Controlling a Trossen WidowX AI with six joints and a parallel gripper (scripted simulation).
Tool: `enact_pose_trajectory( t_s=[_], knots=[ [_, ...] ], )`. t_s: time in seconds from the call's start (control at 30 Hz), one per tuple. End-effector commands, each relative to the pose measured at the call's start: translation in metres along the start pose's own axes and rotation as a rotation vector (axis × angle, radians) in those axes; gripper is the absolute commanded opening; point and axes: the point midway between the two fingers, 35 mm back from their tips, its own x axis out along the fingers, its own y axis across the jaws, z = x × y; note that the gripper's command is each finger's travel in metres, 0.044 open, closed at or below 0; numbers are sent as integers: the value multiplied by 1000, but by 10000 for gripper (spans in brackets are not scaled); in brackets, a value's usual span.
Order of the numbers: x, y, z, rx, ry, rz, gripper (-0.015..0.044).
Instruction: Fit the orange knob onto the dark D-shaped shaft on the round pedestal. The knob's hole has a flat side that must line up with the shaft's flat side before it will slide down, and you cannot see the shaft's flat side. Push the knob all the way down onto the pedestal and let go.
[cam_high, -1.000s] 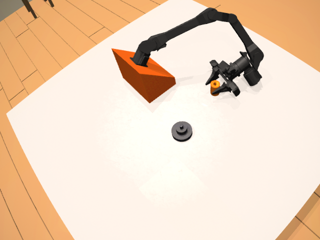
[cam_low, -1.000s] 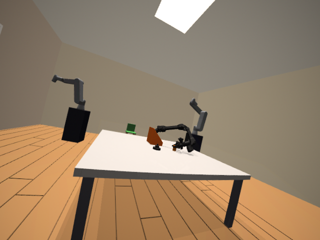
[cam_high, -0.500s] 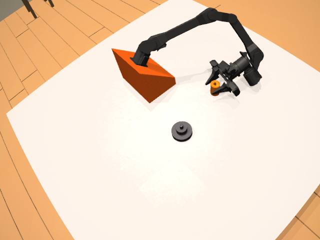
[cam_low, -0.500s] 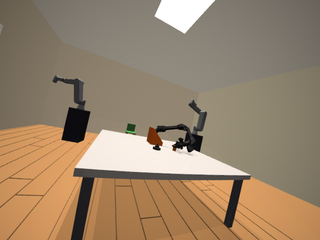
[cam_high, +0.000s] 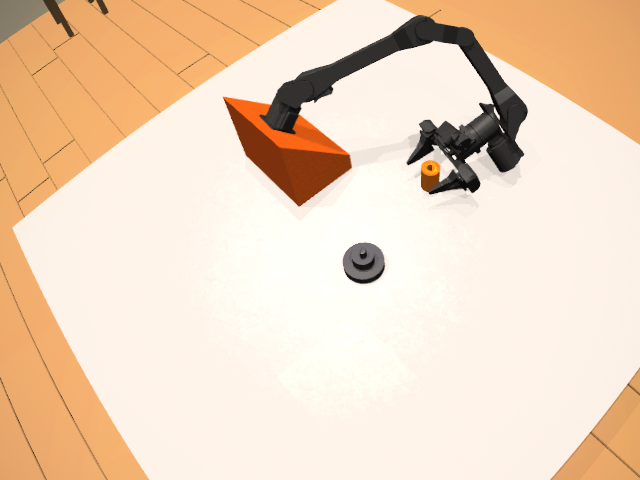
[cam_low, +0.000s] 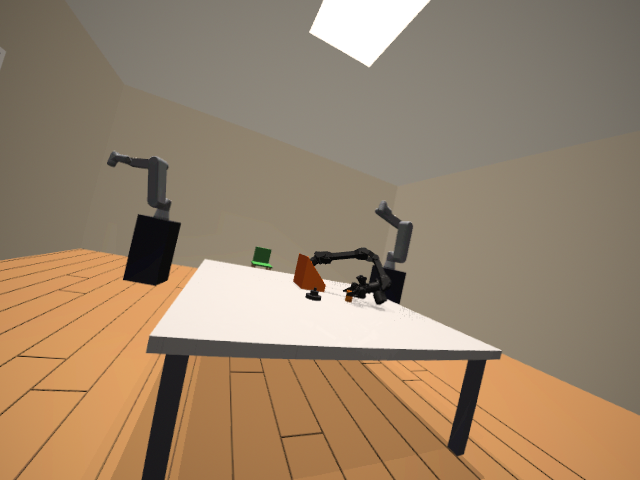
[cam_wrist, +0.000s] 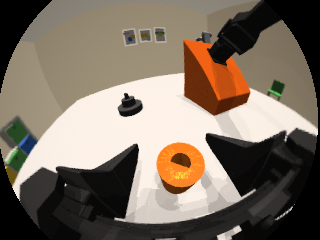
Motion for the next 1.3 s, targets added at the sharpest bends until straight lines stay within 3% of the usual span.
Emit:
enact_pose_trajectory(
  t_s=[0.0, 0.27, 0.5, 0.57, 0.7, 0.9, 1.27],
  knots=[
    [0, 0, 0, -1, 0, 0, 440],
    [-29, -3, 74, 0, 64, 81, 440],
    [-29, -3, 77, 1, 80, 76, 440],
    [-23, -5, 77, 14, 202, 19, 440],
    [-18, -5, 78, 35, 611, -77, 440],
    [-36, 0, 93, 17, 1158, -3, 440],
    [-37, 0, 93, 16, 1174, 3, 440]
  ],
)
